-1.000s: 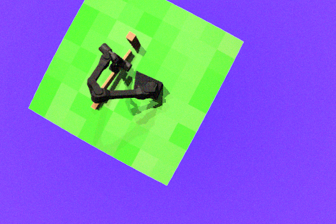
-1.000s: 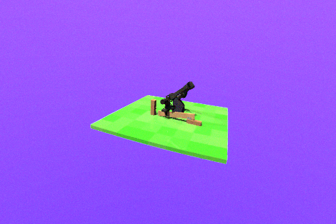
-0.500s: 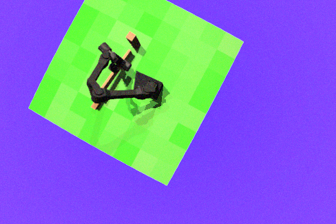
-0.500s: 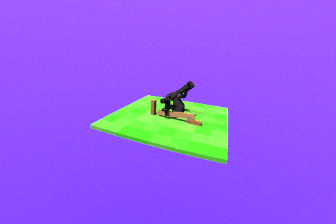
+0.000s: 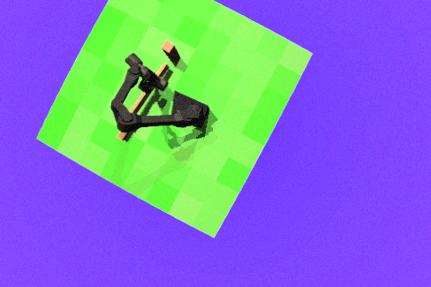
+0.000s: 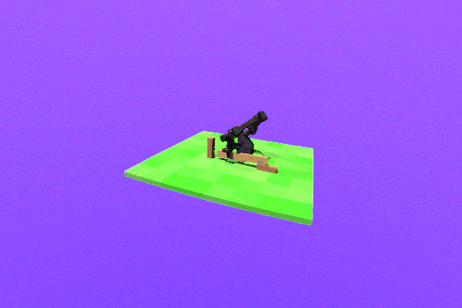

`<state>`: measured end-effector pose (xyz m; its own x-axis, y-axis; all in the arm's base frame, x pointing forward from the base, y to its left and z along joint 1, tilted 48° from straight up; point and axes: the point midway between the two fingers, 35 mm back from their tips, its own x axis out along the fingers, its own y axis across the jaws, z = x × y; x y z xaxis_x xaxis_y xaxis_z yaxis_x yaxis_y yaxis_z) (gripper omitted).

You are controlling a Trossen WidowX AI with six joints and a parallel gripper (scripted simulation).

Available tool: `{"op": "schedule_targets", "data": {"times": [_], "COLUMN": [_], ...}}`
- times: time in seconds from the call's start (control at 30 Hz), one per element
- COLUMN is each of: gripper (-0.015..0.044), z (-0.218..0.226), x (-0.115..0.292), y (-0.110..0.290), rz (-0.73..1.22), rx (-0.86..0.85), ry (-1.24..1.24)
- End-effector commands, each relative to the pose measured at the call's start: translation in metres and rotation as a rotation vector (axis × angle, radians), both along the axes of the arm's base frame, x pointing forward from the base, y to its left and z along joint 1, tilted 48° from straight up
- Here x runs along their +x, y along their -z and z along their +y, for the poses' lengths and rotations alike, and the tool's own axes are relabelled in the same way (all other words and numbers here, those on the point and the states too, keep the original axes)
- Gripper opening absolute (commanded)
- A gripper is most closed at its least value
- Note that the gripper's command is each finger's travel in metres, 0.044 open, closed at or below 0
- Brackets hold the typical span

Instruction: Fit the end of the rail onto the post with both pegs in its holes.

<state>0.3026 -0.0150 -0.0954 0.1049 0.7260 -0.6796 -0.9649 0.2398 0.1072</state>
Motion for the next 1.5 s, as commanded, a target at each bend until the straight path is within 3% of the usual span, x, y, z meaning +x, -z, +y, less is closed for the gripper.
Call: {"op": "schedule_targets", "data": {"times": [0.0, 1.47], "gripper": [0.0000, 0.0000], "z": [-0.004, -0.016], "x": [0.002, 0.000], "y": [-0.003, -0.014], "rz": [-0.010, -0.010], "rx": [0.003, 0.002], "ry": [0.008, 0.008]}}
